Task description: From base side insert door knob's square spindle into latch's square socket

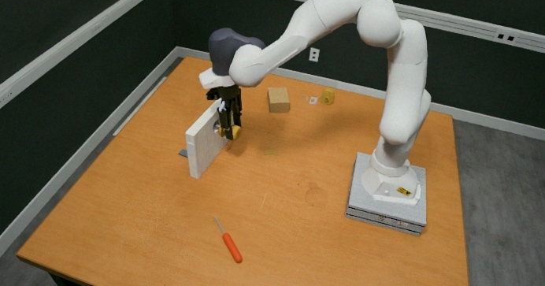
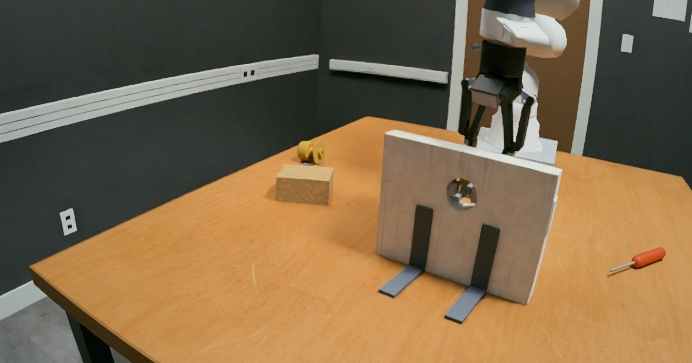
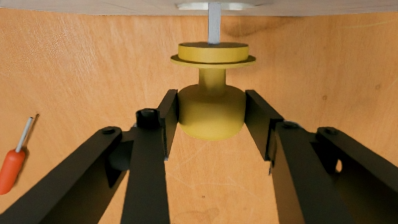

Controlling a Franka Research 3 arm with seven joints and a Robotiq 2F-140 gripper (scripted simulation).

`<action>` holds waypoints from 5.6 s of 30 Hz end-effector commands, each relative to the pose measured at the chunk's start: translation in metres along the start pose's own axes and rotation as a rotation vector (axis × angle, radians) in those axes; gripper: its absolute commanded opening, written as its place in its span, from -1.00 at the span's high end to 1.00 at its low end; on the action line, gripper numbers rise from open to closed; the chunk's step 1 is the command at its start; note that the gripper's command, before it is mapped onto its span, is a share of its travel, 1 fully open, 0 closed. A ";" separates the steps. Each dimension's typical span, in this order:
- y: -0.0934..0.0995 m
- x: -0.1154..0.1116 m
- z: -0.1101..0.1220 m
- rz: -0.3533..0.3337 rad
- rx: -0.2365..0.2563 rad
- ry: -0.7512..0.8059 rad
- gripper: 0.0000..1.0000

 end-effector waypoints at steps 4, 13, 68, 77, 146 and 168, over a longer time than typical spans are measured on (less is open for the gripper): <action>0.001 0.001 0.000 0.001 -0.003 -0.002 0.16; 0.001 0.003 0.000 0.001 -0.003 -0.002 0.16; 0.002 0.013 0.002 0.001 -0.003 -0.002 0.16; 0.002 0.016 0.003 0.001 -0.003 -0.002 0.16; 0.003 0.026 0.004 0.001 -0.003 -0.002 0.16; 0.003 0.027 0.004 0.001 -0.003 -0.002 0.16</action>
Point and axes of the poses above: the point where the finger pads meet when closed, its own y axis back along the fingers, its own z axis across the jaws, x = y × z, the point moved 1 cm from there along y, back along the fingers, and after that the axes turned 9 degrees about y, right-handed, at the moved point
